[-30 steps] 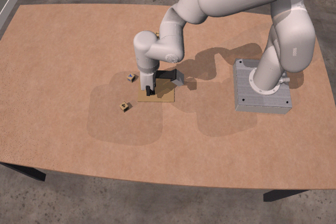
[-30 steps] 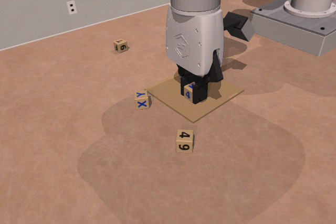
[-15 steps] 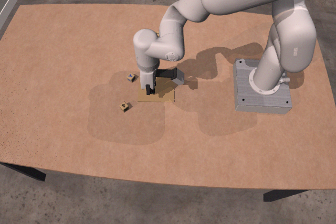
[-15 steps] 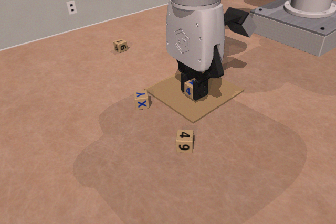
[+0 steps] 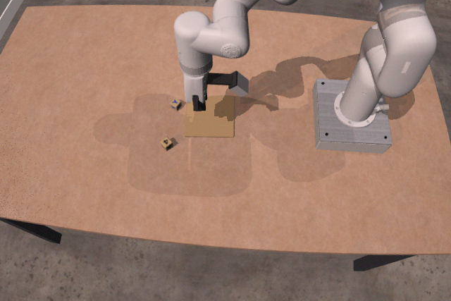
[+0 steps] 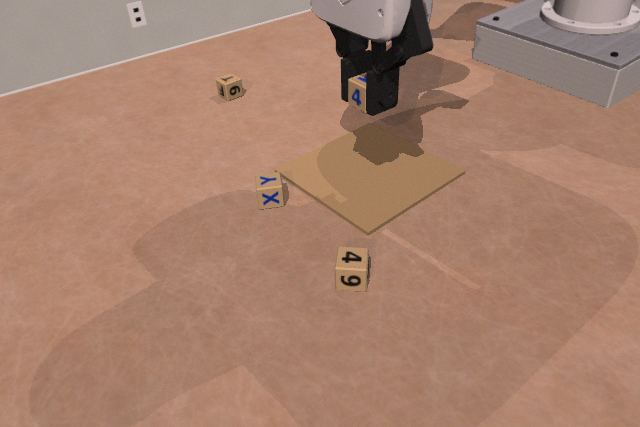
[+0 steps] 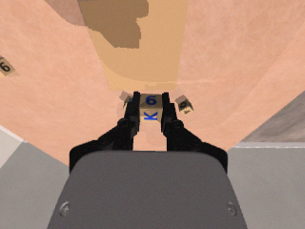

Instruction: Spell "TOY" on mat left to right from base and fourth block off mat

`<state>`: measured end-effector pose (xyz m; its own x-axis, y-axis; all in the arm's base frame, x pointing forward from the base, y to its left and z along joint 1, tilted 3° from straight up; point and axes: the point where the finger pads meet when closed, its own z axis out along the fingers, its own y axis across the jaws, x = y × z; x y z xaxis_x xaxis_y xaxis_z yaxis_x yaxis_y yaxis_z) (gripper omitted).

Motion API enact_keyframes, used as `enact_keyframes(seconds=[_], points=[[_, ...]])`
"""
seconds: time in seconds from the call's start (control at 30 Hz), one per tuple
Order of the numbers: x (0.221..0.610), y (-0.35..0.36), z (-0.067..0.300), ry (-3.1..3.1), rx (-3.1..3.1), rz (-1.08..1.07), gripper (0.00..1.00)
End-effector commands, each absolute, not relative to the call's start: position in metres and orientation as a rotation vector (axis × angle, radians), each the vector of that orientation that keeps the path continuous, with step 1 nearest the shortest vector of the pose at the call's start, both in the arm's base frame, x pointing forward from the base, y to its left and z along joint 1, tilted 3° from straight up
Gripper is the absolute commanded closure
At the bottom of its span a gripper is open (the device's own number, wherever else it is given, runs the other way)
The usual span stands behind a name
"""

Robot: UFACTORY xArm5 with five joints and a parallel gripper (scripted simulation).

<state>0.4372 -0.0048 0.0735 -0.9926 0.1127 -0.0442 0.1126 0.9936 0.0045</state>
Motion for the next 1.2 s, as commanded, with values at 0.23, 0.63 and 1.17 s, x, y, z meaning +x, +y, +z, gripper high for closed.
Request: enact_keyframes(seconds=[0.23,0.63,1.17], points=[[0.4365,-0.0049,0.0837,3.093,0.175,0.003,0.79],[0.4366,-0.0049,0.0834,3.095,0.135,0.002,0.79],[0.4369,-0.005,0.0779,3.054,-0.526,-0.012,0.79]])
